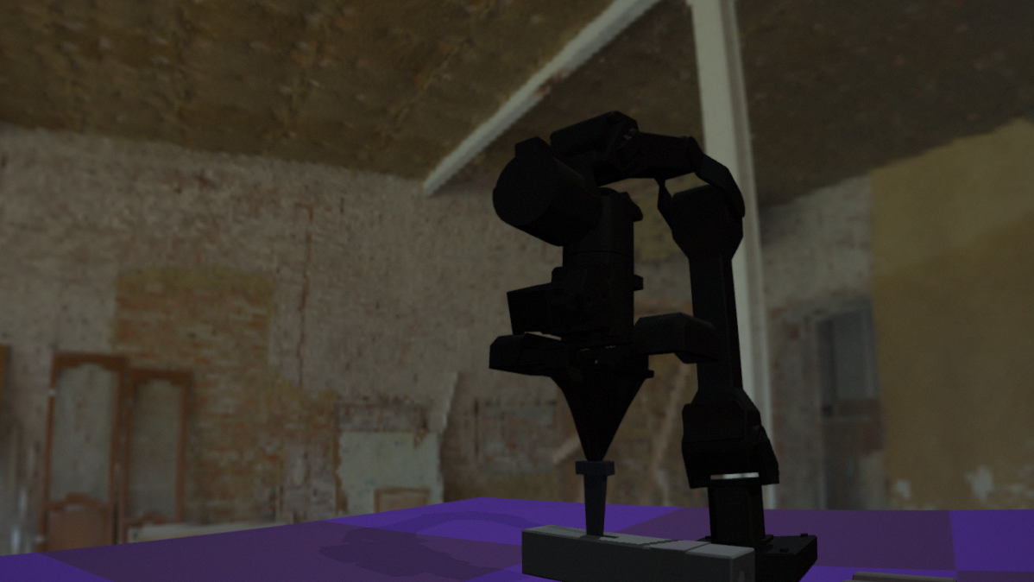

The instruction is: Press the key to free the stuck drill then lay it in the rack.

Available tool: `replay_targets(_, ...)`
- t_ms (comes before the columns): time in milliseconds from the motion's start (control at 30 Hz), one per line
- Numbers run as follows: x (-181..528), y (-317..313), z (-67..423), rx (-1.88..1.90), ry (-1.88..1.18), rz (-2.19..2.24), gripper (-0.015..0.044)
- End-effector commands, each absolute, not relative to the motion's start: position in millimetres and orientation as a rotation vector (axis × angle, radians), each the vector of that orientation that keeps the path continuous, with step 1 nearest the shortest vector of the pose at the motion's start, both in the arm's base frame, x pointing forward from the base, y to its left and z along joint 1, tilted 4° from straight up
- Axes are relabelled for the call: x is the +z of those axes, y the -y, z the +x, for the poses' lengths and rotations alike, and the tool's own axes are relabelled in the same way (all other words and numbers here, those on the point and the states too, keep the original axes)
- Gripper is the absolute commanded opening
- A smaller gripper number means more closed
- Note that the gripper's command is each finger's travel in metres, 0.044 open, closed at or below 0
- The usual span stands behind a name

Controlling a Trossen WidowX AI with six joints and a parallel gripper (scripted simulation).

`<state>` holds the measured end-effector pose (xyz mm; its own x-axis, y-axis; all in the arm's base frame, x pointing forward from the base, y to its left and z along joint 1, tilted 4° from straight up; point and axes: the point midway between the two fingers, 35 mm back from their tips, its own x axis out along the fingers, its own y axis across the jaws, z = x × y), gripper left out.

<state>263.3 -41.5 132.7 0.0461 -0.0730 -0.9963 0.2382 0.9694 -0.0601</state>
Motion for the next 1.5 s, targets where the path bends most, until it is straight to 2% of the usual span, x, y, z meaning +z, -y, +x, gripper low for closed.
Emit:
replay_targets(0,114.0,39.9,257.0,-0.236,-1.566,0.139,0.0000)
replay_targets(467,106.1,40.1,256.5,-0.236,-1.566,0.139,0.0000)
replay_targets(833,184.1,38.0,264.0,-0.236,-1.565,0.140,0.0289)
replay_targets(967,176.9,37.5,267.4,-0.218,-1.552,0.117,0.0394)
replay_targets(1033,164.4,21.8,277.4,-0.068,-1.565,-0.029,0.0440)
replay_targets(1200,116.5,-43.1,300.0,0.482,-1.524,-0.560,0.0440)
replay_targets(1467,69.8,-108.1,299.4,0.988,-1.359,-1.043,0.0440)
